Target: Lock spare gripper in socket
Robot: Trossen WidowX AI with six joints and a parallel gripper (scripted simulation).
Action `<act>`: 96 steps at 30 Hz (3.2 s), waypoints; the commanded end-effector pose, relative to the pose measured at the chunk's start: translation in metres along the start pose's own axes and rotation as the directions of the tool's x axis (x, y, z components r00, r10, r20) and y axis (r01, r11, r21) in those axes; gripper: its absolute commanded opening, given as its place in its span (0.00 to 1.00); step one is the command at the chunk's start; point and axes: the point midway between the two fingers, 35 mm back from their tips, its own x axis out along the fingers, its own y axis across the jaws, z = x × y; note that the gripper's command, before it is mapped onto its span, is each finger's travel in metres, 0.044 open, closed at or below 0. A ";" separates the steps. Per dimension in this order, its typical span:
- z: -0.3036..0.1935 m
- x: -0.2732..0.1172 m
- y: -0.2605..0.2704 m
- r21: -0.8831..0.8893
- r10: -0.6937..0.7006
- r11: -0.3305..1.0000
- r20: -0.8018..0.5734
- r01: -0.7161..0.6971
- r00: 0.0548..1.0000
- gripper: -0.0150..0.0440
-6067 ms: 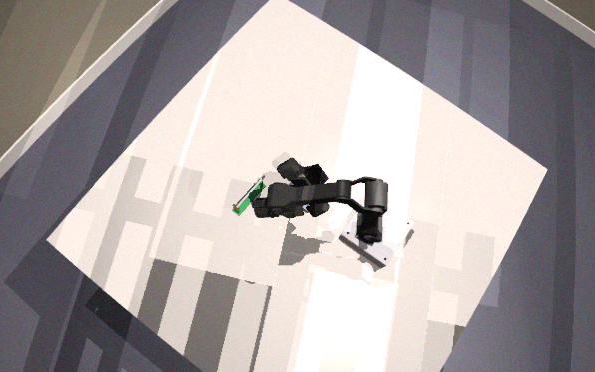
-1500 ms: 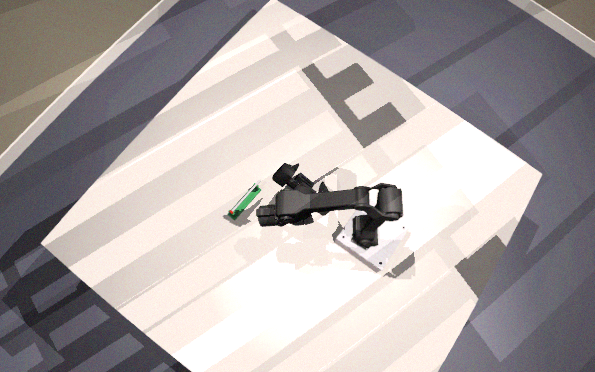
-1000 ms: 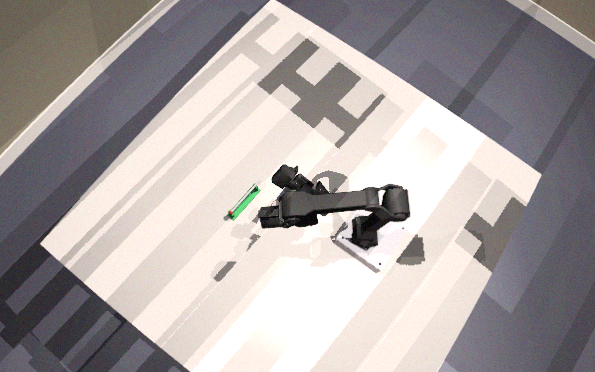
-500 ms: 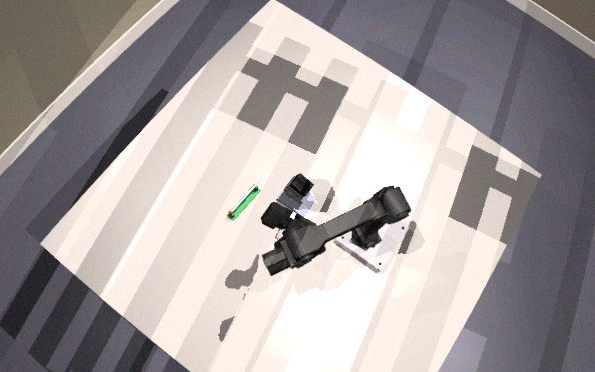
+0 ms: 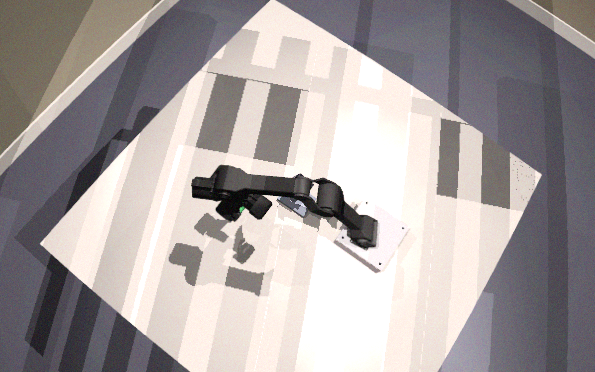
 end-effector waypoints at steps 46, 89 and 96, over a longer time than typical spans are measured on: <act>0.026 0.126 -0.019 0.014 0.058 0.998 0.071 -0.059 0.996 0.56; 0.030 0.135 -0.018 0.014 0.058 0.998 0.071 -0.059 0.996 0.25; 0.022 0.110 -0.020 0.014 0.058 0.998 0.071 -0.059 0.996 0.25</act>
